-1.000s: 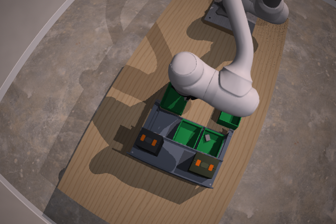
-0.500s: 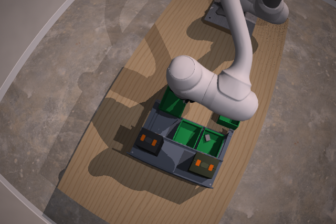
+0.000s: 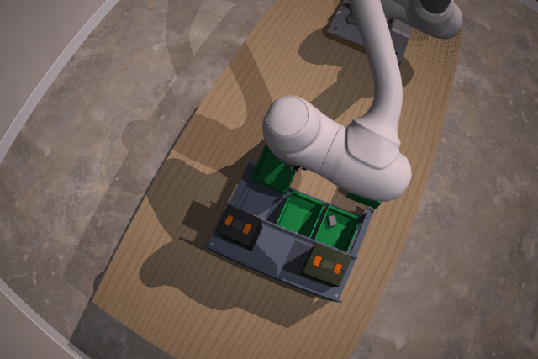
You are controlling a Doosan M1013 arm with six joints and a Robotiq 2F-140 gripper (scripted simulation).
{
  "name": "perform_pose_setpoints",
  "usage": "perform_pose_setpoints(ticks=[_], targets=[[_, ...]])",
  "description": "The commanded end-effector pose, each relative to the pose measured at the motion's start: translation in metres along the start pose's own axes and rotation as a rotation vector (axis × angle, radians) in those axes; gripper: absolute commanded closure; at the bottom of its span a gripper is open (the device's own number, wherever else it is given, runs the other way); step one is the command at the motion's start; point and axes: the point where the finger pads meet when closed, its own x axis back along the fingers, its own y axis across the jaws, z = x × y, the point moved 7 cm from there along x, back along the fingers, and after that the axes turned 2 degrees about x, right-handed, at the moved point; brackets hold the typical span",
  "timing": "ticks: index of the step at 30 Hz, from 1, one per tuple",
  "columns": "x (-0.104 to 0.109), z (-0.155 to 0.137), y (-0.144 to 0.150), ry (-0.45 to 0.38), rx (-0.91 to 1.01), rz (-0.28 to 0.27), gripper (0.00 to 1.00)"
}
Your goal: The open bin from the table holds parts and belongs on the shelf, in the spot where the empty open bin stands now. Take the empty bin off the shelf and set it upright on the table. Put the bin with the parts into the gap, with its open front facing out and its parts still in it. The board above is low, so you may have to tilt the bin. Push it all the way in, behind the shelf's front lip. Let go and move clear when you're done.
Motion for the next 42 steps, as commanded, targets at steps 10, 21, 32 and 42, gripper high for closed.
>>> perform_pose_setpoints(ticks=[10, 21, 32, 42], targets=[[0.002, 0.011, 0.0, 0.0, 0.0, 0.0, 0.9], [0.004, 0.023, 0.001, 0.0, 0.0, 0.0, 0.9], [0.006, 0.033, 0.001, 0.0, 0.0, 0.0, 0.9], [0.007, 0.039, 0.001, 0.0, 0.0, 0.0, 0.9]])
